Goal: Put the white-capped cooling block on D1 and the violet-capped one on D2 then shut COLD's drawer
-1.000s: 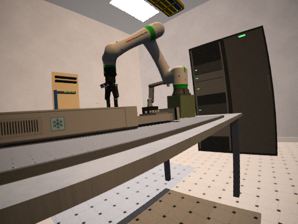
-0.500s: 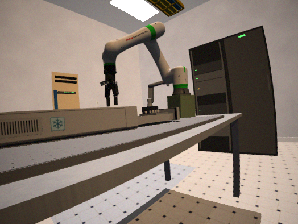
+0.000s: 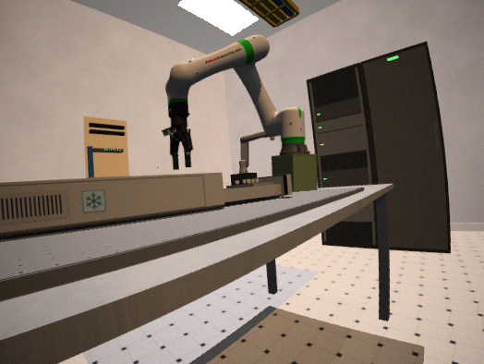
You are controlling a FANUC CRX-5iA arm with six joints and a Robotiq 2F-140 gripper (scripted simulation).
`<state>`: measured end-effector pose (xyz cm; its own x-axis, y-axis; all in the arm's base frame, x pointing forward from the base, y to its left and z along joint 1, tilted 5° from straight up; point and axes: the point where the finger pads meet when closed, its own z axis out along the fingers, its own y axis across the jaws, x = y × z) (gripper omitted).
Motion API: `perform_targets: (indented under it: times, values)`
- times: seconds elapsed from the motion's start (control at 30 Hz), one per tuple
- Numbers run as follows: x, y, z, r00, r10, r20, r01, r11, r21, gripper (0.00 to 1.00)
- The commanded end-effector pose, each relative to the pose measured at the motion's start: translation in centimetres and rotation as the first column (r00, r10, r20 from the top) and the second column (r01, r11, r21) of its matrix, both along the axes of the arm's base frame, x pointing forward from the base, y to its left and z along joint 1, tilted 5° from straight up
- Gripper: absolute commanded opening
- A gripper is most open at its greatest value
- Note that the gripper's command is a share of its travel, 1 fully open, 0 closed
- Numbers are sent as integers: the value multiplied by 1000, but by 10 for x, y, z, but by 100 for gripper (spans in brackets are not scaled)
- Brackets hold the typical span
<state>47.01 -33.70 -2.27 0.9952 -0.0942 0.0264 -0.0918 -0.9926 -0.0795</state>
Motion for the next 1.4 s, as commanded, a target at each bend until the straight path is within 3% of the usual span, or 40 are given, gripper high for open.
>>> perform_targets:
  times: [0.0,0.37,0.8,0.87,1.37]
  values:
    - [3,12,3,997,74,7,-74,997,-4,66]
    - [10,52,6,951,309,23,-308,951,-16,66]
    - [21,108,11,789,613,41,-612,790,-38,66]
    - [21,108,11,789,613,41,-612,790,-38,66]
    - [32,170,16,488,871,50,-869,491,-70,66]
